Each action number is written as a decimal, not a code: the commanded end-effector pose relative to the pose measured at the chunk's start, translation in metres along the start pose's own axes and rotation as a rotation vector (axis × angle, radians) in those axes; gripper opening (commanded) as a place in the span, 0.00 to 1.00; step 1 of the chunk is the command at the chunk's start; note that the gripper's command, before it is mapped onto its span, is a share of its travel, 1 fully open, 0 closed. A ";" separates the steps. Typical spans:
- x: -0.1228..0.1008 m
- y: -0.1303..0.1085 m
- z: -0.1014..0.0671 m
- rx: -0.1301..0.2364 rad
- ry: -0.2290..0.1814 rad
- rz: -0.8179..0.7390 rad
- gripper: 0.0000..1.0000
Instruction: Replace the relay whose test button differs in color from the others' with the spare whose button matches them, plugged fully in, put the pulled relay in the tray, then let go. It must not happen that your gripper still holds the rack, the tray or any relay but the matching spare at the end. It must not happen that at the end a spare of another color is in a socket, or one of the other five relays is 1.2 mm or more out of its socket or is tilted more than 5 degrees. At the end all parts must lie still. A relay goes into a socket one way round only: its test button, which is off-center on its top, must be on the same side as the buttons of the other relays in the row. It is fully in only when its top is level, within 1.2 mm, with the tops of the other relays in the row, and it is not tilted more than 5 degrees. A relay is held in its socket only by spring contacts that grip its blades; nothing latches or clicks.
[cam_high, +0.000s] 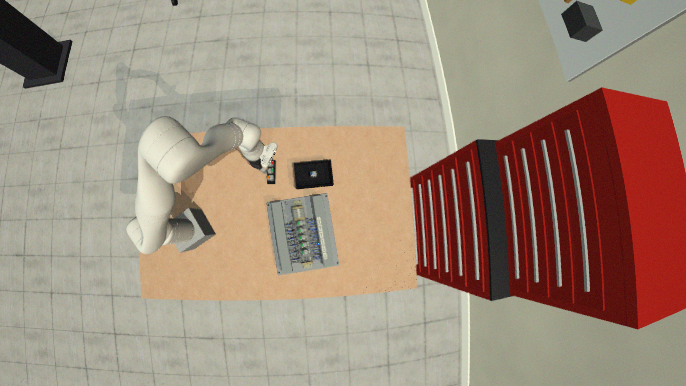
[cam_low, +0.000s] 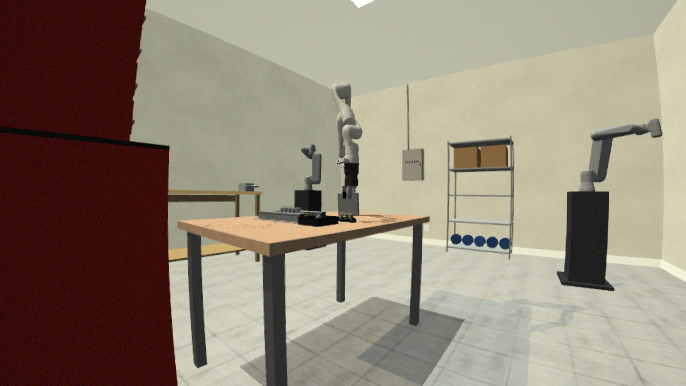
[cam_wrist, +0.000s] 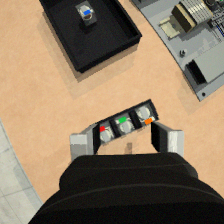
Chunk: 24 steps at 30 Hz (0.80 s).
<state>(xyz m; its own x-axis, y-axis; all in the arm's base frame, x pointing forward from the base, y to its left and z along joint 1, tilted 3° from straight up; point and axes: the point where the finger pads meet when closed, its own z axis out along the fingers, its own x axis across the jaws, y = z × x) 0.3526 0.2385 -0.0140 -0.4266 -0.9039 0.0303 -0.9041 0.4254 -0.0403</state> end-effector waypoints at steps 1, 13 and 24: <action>0.000 0.000 -0.001 0.001 -0.002 -0.029 1.00; 0.001 -0.002 -0.001 -0.001 -0.004 -0.213 1.00; 0.001 -0.001 -0.001 0.000 -0.006 -0.300 1.00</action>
<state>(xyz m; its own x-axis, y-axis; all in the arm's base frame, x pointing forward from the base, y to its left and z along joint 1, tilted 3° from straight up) 0.3535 0.2399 -0.0137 -0.1714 -0.9847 0.0330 -0.9848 0.1703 -0.0329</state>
